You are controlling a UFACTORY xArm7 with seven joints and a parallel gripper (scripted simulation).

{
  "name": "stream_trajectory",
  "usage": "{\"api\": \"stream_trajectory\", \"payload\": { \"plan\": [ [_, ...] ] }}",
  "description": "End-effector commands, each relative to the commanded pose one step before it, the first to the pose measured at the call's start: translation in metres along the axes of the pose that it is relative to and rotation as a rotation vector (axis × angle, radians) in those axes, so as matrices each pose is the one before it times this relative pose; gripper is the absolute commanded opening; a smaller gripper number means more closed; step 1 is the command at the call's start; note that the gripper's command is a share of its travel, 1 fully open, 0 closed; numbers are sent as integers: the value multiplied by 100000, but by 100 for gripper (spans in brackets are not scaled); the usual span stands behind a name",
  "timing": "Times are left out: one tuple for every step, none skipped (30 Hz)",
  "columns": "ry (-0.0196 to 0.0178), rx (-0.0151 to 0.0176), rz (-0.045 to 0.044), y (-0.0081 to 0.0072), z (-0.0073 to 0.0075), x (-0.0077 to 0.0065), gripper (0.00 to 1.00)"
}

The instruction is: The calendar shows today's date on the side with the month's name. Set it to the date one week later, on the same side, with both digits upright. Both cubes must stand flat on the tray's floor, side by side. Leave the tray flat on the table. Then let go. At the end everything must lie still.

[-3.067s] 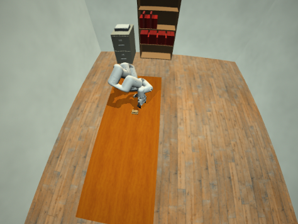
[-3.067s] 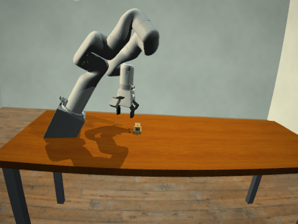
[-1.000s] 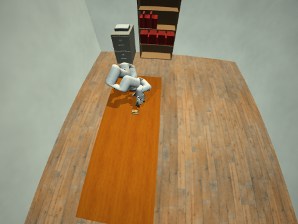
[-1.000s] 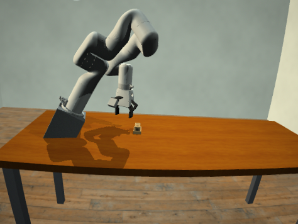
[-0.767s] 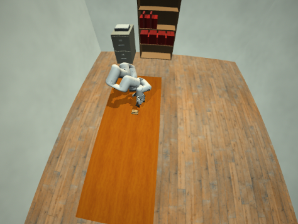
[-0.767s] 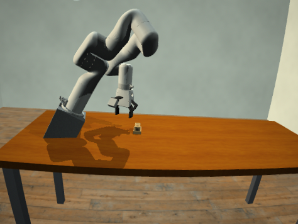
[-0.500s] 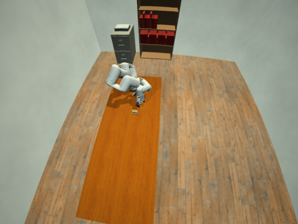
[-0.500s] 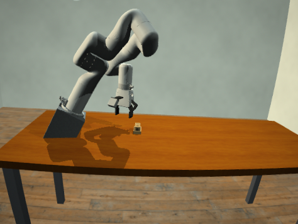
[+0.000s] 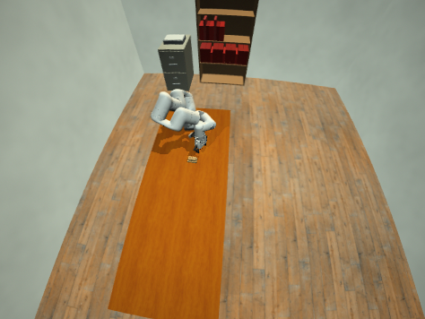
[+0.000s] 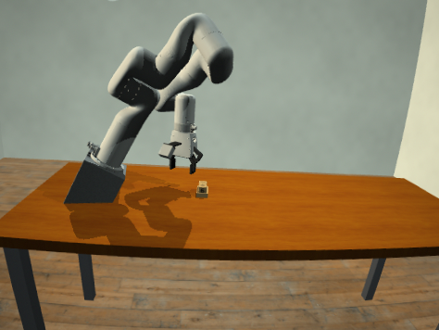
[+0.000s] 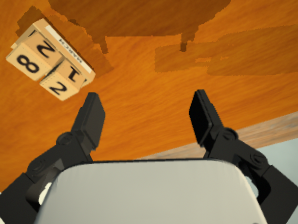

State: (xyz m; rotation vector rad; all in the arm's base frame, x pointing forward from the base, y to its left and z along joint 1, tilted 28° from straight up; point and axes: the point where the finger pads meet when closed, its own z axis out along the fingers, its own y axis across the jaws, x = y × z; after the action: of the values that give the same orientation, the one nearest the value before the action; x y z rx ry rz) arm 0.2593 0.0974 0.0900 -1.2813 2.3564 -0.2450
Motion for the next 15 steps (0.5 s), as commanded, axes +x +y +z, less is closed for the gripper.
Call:
{"api": "stream_trajectory", "payload": {
  "plan": [
    [-107,77,-37,-24,-28,-58,100],
    [0,0,0,-65,-14,-27,100],
    [0,0,0,-144,-31,-58,100],
    [0,-1,0,-221,-47,-85,100],
    [0,1,0,-279,-59,-112,100],
    [0,0,0,0,0,0,100],
    [0,0,0,0,0,0,100],
    [0,0,0,-304,-65,-120,100],
    [0,-1,0,-289,-62,-113,100],
    [0,1,0,-238,-51,-96,100],
    [0,-1,0,-158,-34,-62,100],
    [0,-1,0,-72,-16,-28,100],
    [0,0,0,-12,-3,-5,100],
    [0,0,0,-11,-2,-5,100],
    [0,1,0,-66,-14,-27,100]
  ]
}}
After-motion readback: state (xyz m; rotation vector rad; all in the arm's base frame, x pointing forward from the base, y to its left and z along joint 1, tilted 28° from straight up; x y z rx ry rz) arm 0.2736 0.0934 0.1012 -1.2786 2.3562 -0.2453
